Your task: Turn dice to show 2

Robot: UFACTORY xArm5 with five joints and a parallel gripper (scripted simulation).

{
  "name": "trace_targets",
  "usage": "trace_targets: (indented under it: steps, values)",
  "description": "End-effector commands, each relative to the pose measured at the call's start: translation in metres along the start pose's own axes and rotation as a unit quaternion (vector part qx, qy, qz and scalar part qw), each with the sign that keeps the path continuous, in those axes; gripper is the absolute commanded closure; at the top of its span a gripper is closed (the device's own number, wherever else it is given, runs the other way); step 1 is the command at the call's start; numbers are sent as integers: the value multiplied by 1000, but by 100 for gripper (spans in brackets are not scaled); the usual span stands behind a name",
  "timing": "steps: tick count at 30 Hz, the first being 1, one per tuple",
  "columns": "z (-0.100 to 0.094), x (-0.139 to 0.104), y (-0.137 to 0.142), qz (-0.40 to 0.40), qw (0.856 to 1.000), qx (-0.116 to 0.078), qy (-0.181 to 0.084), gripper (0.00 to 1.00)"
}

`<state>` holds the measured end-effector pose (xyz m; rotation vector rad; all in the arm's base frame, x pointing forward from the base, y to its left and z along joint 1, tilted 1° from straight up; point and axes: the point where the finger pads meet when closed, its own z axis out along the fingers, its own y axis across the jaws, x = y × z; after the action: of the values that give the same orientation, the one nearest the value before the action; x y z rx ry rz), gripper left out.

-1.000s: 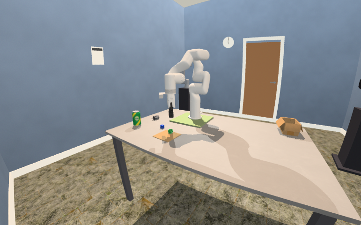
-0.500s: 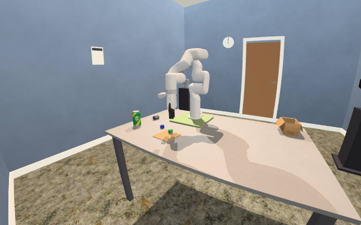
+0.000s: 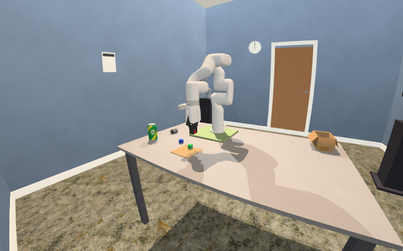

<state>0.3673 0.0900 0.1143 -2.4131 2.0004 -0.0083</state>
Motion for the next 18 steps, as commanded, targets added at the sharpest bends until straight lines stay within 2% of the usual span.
trace_targets:
  steps: [1,8,11,13,18]
  values:
    - [0,-12,-10,78,997,0,0,79]
    - [1,-29,-21,175,985,0,0,79]
    - [1,-30,-22,181,984,0,0,79]
    - [2,-40,-27,232,973,0,0,79]
    - [3,-48,-32,278,960,0,0,79]
